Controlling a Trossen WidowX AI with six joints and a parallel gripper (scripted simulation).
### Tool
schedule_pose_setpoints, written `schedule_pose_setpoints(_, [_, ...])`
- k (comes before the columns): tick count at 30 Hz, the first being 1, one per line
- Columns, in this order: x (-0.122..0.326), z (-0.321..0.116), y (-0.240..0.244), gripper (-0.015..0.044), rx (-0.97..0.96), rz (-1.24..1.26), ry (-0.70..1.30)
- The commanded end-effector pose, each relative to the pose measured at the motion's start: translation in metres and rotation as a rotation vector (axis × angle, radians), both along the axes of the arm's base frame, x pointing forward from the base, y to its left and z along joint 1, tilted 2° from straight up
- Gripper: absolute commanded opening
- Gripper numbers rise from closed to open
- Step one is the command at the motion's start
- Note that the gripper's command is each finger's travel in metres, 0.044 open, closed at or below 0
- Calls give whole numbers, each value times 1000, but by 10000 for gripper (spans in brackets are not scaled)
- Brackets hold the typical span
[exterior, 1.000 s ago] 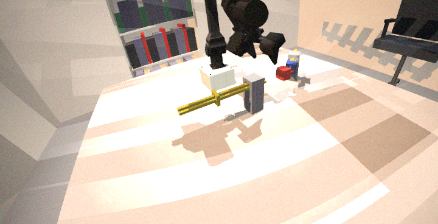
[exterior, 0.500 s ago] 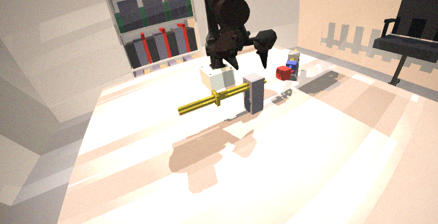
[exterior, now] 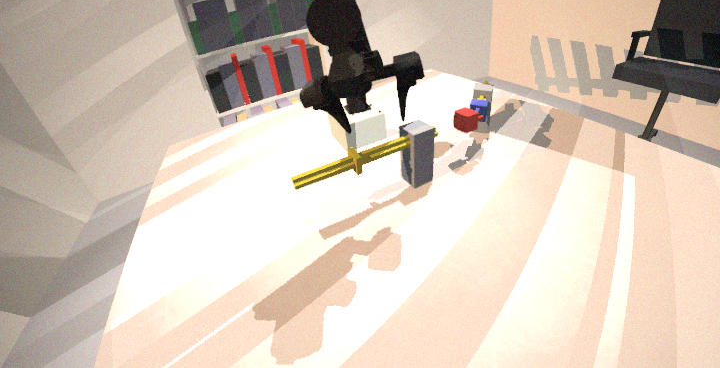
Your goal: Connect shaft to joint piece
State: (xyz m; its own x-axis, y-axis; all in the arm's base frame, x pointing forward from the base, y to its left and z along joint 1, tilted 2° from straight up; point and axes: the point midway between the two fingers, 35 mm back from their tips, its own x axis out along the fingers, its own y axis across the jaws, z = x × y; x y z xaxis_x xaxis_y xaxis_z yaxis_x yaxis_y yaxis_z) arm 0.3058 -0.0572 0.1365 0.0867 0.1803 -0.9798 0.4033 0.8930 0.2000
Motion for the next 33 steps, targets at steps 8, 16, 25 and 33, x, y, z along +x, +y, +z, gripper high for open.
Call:
schedule_pose_setpoints(8, [0, 4, -58, 440, -161, 356, -31])
schedule_pose_setpoints(16, [-4, 6, -90, 440, -239, 559, -17])
schedule_pose_setpoints(25, [-4, 4, -90, 440, -235, 508, -9])
schedule_pose_setpoints(33, [-1, -9, -92, 440, -219, 233, 34])
